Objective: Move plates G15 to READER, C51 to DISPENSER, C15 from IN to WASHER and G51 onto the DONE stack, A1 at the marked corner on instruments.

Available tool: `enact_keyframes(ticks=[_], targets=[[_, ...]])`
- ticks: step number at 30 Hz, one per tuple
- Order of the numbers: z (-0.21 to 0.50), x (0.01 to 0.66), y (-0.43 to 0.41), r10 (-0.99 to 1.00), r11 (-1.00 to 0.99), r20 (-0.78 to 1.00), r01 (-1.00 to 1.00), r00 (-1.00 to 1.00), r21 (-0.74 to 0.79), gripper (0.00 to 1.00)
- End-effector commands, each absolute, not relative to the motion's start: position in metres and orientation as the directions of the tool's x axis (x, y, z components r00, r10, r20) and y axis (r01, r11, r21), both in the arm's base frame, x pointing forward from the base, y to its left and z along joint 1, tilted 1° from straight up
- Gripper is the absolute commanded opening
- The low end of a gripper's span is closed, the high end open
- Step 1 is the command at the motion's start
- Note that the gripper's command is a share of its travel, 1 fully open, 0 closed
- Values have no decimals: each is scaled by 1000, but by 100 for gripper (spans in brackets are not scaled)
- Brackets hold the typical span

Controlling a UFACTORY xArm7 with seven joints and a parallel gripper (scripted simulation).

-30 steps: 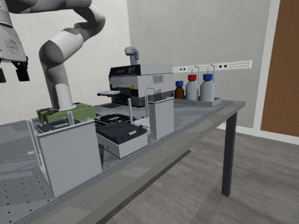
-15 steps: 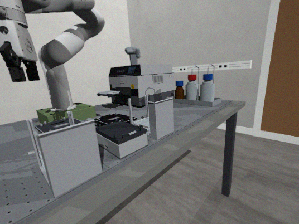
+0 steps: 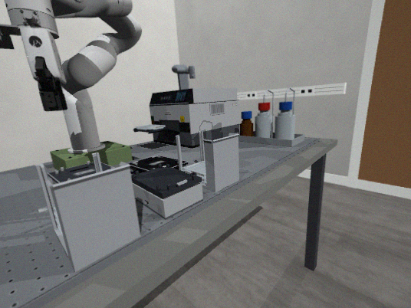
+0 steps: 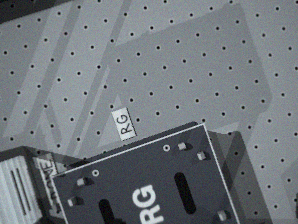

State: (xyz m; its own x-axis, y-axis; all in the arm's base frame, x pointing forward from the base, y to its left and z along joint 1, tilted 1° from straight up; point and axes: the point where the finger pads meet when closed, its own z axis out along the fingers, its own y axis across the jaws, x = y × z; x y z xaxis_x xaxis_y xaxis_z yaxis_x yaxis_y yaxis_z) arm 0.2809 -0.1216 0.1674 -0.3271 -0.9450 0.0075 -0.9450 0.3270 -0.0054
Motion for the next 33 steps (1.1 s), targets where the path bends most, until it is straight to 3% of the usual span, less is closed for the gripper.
enact_keyframes(ticks=[1,10,16,26,33], targets=[[168,292,-111,-982,189,9,-982,-189,-9,100],[168,306,-95,-982,189,9,-982,-189,-9,100],[168,319,-80,-999,-49,11,-999,49,-7,100],[168,335,-61,-998,-57,11,-998,56,-7,100],[168,351,-43,-954,-299,12,-954,299,-4,100]])
